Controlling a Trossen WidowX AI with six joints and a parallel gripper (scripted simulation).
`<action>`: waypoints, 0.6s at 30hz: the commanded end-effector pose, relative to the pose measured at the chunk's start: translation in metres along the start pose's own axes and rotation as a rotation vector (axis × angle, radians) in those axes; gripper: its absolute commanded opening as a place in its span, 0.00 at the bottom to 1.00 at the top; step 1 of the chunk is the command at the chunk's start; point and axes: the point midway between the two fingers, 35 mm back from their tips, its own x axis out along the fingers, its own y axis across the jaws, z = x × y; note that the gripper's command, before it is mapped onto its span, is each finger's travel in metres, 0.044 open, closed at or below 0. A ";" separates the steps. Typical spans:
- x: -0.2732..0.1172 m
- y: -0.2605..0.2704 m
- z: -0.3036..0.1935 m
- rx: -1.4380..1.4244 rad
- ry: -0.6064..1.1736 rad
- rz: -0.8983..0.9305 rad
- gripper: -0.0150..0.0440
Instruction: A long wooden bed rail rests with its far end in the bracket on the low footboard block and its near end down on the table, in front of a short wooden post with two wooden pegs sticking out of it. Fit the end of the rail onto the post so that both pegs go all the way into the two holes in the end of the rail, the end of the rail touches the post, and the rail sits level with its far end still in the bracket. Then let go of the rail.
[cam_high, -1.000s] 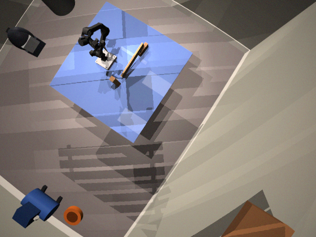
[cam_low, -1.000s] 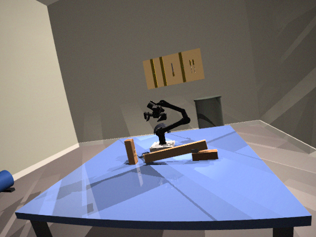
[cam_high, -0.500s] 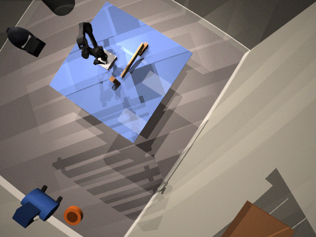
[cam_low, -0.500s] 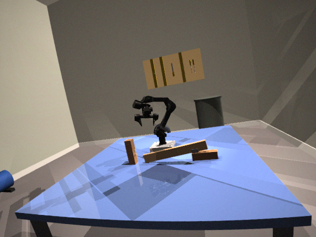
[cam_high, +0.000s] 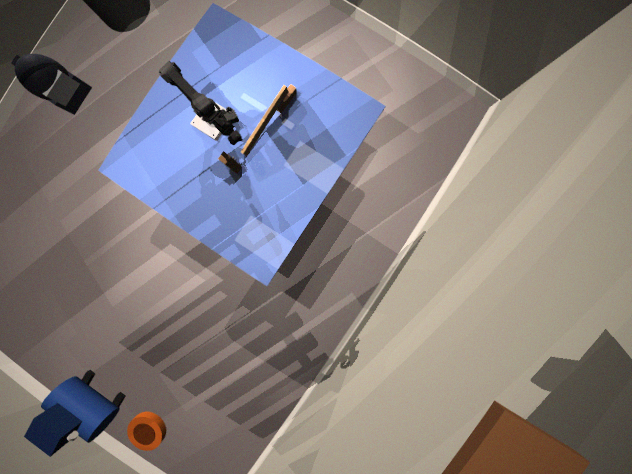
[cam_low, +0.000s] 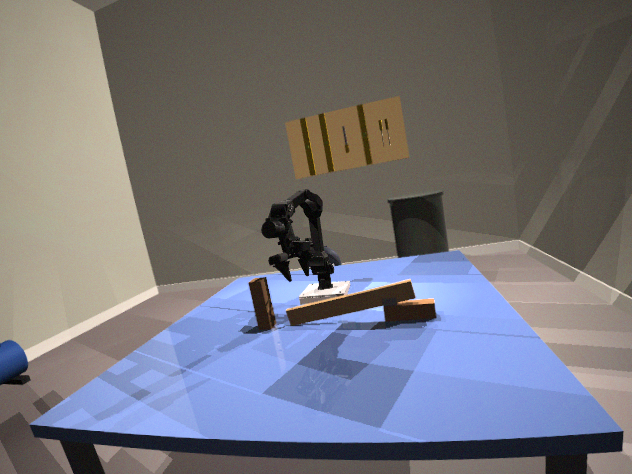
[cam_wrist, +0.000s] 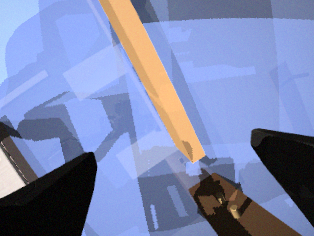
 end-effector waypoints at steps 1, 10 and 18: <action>0.047 -0.011 0.031 -0.242 0.134 0.101 1.00; 0.073 -0.007 0.050 -0.369 0.202 0.148 1.00; 0.079 -0.007 0.049 -0.368 0.201 0.147 1.00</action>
